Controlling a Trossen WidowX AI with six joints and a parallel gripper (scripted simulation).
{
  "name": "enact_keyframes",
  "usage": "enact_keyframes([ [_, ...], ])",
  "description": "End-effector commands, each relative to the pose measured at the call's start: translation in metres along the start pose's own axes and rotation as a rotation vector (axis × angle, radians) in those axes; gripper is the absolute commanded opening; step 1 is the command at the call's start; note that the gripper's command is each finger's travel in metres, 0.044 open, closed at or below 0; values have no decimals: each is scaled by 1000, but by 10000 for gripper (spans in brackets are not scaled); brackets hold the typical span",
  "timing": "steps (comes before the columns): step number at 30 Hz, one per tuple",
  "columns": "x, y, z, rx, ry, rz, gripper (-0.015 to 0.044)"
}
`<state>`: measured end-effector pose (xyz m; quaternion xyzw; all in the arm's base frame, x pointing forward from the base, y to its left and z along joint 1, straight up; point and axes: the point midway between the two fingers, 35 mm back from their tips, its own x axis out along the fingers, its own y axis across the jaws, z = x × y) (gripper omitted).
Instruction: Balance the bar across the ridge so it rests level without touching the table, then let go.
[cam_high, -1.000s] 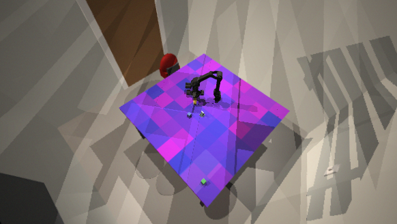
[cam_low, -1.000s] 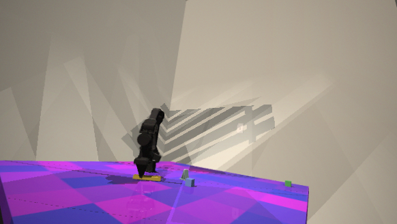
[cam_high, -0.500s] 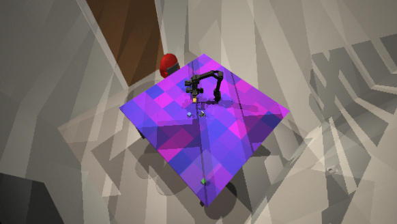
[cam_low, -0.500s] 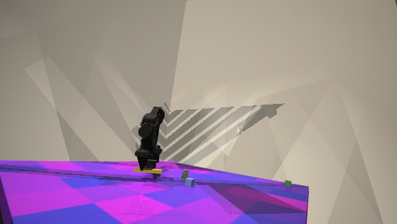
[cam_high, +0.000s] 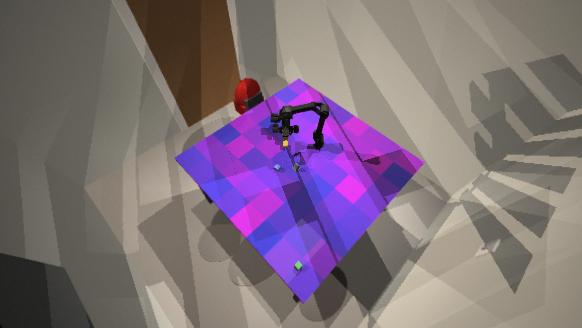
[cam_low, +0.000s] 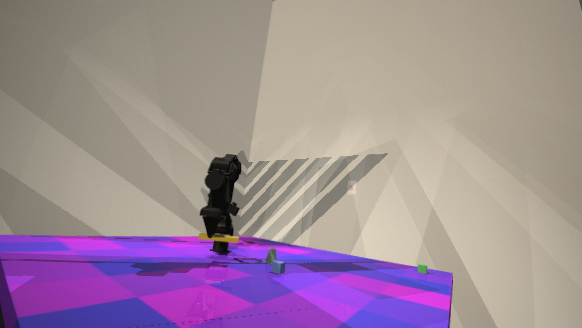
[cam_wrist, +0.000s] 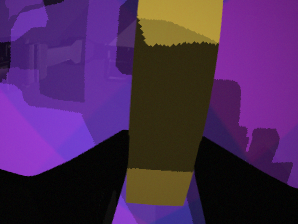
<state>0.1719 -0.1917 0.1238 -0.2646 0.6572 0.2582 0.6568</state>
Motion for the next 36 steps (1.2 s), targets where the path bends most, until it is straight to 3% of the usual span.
enact_keyframes([
  [1, -14, 0, 0, -5, -3, -13, 0],
  [10, -28, 3, 3, 4, -4, -12, 0],
  [36, -30, 23, 103, 388, -14, -8, 0],
])
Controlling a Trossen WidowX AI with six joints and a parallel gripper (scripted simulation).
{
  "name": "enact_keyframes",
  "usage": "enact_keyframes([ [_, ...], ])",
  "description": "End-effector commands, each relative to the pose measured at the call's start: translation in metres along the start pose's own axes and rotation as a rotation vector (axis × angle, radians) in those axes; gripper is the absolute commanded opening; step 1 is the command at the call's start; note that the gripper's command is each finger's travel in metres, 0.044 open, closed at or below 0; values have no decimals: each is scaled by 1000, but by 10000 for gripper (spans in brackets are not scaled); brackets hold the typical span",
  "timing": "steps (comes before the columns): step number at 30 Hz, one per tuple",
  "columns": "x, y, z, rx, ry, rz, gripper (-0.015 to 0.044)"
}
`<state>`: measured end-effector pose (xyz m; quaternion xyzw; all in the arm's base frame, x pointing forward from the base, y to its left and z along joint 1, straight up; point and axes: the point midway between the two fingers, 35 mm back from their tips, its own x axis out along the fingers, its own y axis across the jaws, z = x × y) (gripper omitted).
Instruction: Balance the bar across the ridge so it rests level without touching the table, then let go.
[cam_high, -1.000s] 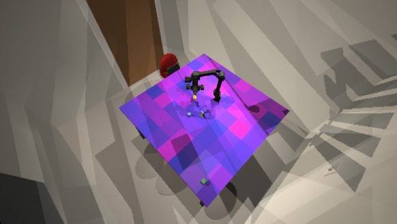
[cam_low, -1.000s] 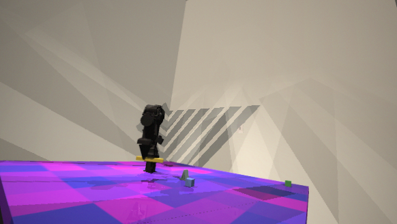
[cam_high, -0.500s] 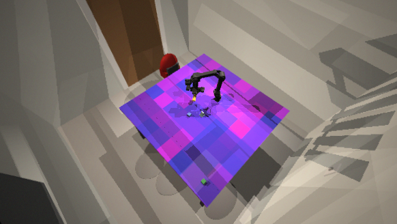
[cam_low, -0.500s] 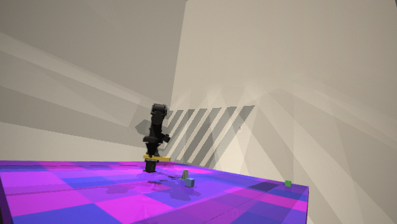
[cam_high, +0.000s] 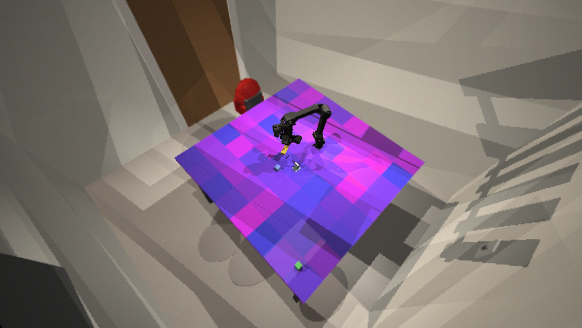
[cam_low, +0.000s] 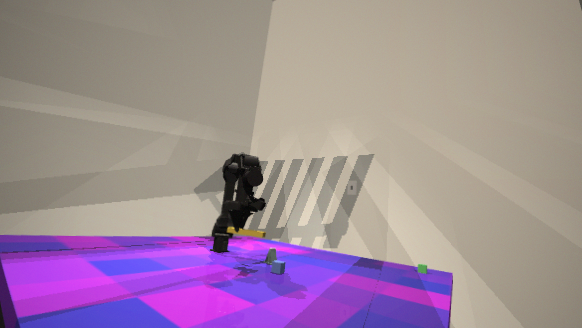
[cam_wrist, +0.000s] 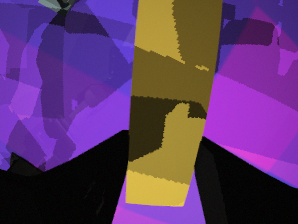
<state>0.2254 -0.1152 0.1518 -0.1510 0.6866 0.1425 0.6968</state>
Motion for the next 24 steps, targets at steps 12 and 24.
enact_keyframes([
  [12, -2, 44, 40, 219, -4, 3, 0],
  [24, -3, 85, 63, 378, -5, 7, 0],
])
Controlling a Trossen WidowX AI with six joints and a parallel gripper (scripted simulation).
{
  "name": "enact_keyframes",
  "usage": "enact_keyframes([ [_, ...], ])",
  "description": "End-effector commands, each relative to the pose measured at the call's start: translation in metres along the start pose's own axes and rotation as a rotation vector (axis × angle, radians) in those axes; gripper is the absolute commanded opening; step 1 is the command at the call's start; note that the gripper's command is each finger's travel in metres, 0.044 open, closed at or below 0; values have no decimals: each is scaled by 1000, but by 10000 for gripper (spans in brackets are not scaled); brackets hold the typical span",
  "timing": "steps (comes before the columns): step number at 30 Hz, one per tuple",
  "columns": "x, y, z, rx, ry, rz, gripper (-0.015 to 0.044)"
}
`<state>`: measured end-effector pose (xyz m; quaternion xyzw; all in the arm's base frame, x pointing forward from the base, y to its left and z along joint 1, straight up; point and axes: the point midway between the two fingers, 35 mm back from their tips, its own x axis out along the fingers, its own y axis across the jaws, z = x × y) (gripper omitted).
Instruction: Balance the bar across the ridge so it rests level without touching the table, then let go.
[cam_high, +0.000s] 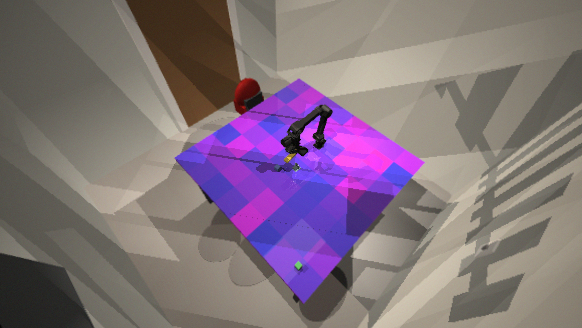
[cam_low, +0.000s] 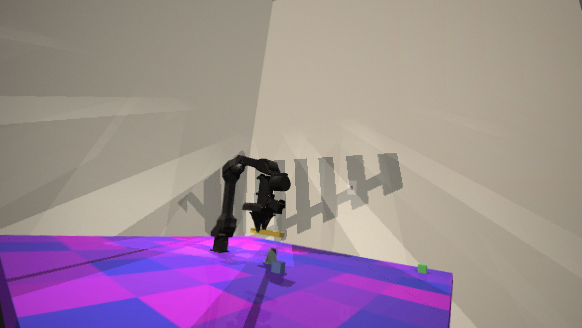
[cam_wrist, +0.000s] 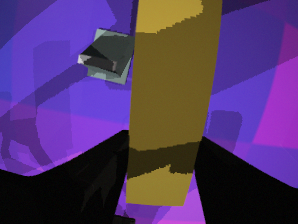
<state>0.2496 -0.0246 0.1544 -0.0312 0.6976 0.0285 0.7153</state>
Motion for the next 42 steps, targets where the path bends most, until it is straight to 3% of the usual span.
enact_keyframes([
  [1, 0, 16, 0, 57, 5, 2, 0],
  [12, 0, 53, 0, 166, 5, 5, 0],
  [42, 44, 56, 0, 167, 5, 5, 0],
])
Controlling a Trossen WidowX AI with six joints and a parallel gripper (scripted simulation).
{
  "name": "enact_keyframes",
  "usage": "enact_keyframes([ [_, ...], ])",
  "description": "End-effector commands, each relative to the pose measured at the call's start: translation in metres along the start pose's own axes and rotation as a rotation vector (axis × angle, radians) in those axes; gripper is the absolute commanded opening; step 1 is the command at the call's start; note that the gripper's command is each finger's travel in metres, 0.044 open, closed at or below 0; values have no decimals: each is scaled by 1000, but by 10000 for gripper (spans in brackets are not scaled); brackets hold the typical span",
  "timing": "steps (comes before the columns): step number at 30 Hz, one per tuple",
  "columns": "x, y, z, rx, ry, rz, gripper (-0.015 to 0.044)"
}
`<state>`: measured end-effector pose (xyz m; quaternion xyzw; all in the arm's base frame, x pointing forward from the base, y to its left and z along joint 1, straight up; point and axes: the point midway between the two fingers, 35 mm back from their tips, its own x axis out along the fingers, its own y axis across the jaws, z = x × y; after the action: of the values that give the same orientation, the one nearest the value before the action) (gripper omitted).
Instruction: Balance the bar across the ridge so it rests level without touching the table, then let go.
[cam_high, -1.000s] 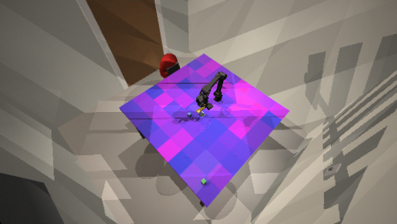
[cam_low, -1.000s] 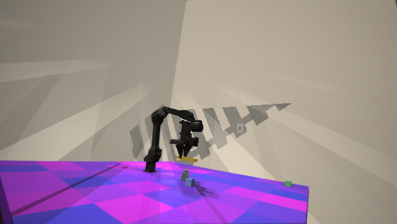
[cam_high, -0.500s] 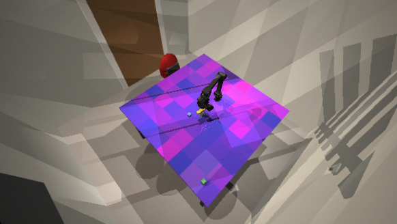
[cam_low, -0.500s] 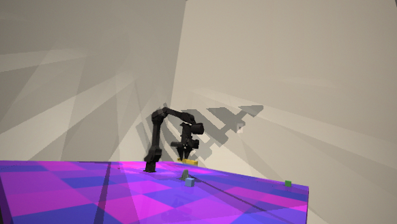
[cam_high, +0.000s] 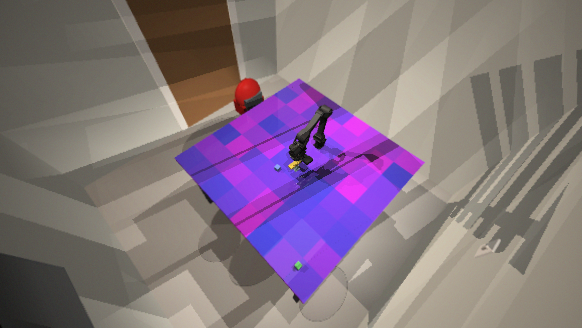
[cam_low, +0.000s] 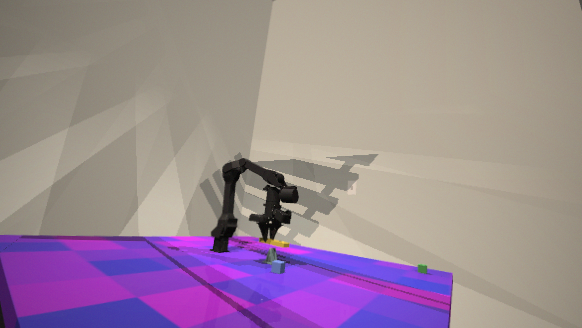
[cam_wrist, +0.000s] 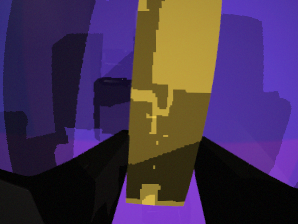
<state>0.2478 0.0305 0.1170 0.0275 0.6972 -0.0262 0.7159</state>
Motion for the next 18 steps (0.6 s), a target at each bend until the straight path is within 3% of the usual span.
enact_keyframes([
  [1, 7, 0, -2, 7, 7, 1, 0],
  [18, 5, 0, -2, 7, 7, 1, 0],
])
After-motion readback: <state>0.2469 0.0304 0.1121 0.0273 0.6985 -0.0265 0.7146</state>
